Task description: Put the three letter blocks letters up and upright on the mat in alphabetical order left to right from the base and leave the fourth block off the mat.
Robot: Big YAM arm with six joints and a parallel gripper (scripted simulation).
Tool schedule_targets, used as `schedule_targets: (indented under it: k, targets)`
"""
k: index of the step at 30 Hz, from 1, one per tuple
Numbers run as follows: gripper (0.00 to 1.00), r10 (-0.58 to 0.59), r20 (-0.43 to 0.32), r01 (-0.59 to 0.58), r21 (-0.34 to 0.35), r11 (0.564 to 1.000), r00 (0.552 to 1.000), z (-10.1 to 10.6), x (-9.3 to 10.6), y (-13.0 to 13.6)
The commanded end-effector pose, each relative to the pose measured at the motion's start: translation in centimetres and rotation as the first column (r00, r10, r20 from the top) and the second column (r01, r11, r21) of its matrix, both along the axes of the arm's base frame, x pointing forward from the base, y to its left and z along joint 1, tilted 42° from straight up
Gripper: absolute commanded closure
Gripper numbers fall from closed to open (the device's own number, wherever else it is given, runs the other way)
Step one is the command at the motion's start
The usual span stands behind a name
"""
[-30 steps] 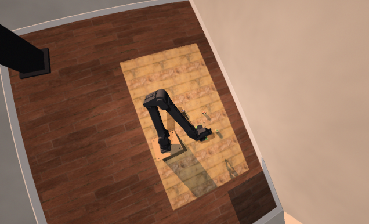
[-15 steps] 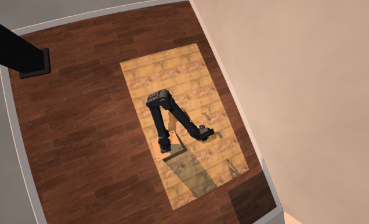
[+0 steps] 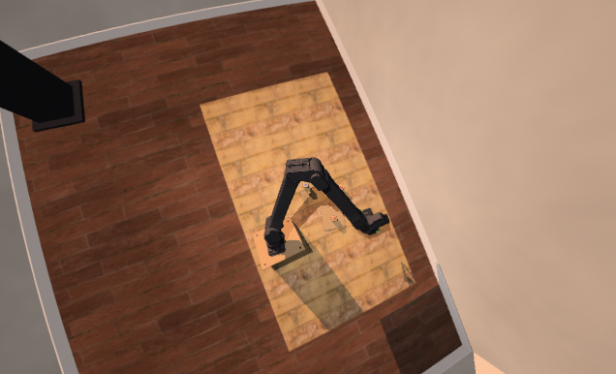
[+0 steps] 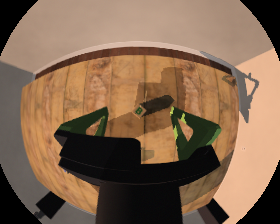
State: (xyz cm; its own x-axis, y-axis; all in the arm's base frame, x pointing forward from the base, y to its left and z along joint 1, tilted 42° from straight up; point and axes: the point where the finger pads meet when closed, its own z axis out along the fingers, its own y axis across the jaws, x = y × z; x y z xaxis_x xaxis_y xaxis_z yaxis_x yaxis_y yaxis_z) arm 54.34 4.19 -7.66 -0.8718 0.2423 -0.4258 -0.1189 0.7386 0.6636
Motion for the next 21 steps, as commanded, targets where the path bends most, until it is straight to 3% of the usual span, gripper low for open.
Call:
schedule_targets:
  k: [1,5,21]
  targets:
    - [0.0,-0.004,-0.003,0.004,0.005,1.0,1.0,1.0,0.1,0.2]
    - [0.0,-0.003,0.038,0.003,-0.003,1.0,0.999,2.0,1.2,0.0]
    - [0.0,-0.003,0.023,0.003,-0.001,1.0,1.0,1.2,0.9,0.0]
